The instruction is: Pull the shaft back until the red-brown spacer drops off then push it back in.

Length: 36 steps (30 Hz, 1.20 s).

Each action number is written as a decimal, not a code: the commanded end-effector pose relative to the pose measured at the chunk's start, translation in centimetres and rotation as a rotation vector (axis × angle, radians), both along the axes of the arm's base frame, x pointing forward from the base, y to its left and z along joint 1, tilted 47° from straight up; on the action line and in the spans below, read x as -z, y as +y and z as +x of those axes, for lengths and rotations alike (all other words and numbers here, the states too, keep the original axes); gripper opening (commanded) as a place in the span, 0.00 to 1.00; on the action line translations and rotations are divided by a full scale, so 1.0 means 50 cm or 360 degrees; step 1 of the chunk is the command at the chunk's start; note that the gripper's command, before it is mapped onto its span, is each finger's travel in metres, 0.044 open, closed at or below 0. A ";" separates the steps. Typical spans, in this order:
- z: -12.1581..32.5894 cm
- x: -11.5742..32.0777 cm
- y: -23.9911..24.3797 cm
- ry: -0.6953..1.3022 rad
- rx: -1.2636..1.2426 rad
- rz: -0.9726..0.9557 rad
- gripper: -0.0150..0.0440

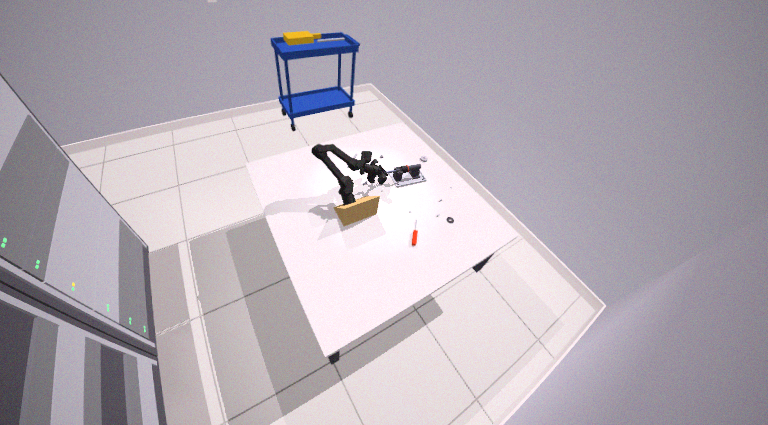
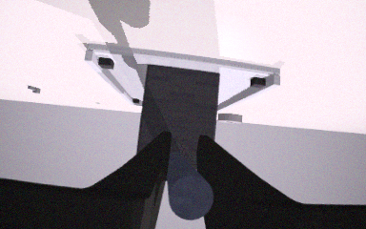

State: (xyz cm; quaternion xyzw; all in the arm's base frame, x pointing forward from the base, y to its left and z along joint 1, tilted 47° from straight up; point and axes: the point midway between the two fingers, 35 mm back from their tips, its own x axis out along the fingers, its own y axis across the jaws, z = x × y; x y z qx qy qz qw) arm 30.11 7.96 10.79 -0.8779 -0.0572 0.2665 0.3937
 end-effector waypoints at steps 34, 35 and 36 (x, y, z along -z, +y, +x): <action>-0.007 -0.002 0.001 -0.0001 0.0000 0.0006 0.25; -0.007 -0.002 0.001 -0.0001 0.0000 0.0006 0.25; -0.007 -0.002 0.001 -0.0001 0.0000 0.0006 0.25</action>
